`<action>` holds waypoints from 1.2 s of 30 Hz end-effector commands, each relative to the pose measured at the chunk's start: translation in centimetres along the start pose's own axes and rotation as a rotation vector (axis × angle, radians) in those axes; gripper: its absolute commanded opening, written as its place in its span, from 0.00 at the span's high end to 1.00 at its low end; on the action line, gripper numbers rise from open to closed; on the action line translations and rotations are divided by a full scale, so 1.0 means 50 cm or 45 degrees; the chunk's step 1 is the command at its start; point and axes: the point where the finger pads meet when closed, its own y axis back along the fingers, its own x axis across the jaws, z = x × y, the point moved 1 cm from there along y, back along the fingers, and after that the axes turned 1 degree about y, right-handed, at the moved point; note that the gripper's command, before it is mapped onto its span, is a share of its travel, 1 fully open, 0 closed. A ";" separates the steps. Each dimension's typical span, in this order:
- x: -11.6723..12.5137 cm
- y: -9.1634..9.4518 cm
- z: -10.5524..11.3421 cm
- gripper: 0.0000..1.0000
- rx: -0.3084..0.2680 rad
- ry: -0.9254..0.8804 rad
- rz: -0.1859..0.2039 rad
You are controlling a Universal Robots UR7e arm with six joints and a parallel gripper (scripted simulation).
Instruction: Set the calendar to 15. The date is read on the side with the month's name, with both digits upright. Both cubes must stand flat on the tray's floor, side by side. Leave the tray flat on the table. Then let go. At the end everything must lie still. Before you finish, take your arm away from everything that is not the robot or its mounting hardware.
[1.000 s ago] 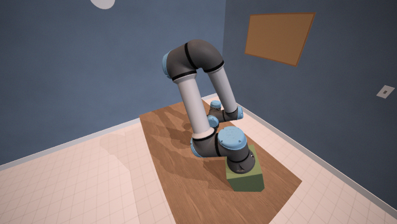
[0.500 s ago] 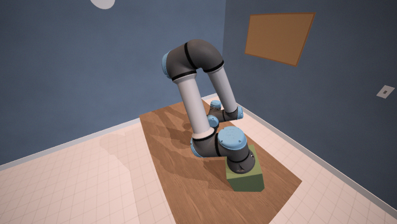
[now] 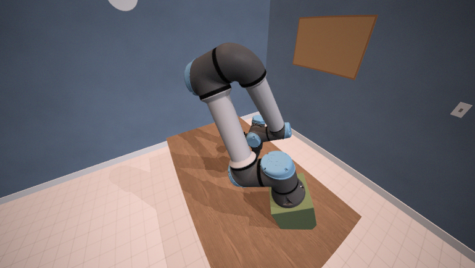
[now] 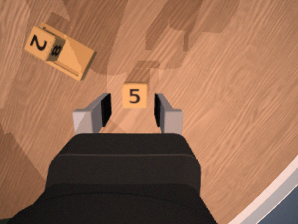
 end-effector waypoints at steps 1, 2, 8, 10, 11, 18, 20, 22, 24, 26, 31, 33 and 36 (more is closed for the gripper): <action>0.000 0.014 0.000 0.13 0.000 0.000 0.001; 0.000 0.014 0.000 0.13 0.000 0.000 0.001; 0.000 0.019 0.000 0.13 0.000 0.000 0.001; 0.000 0.019 0.000 0.13 -0.004 0.000 0.000; 0.000 0.018 0.000 0.13 -0.008 0.000 -0.001; -0.001 0.015 0.000 0.13 -0.090 -0.002 -0.013; -0.001 0.014 -0.001 0.13 -0.111 -0.003 -0.015; -0.001 0.013 -0.002 0.13 -0.156 -0.003 -0.018; -0.001 0.013 -0.003 0.13 -0.202 -0.003 -0.018; -0.001 0.014 -0.005 0.13 -0.245 -0.002 -0.016; 0.000 0.017 -0.010 0.13 -0.318 -0.001 -0.007; 0.001 0.017 -0.011 0.13 -0.329 0.000 -0.005; 0.001 0.017 -0.011 0.13 -0.332 0.000 -0.005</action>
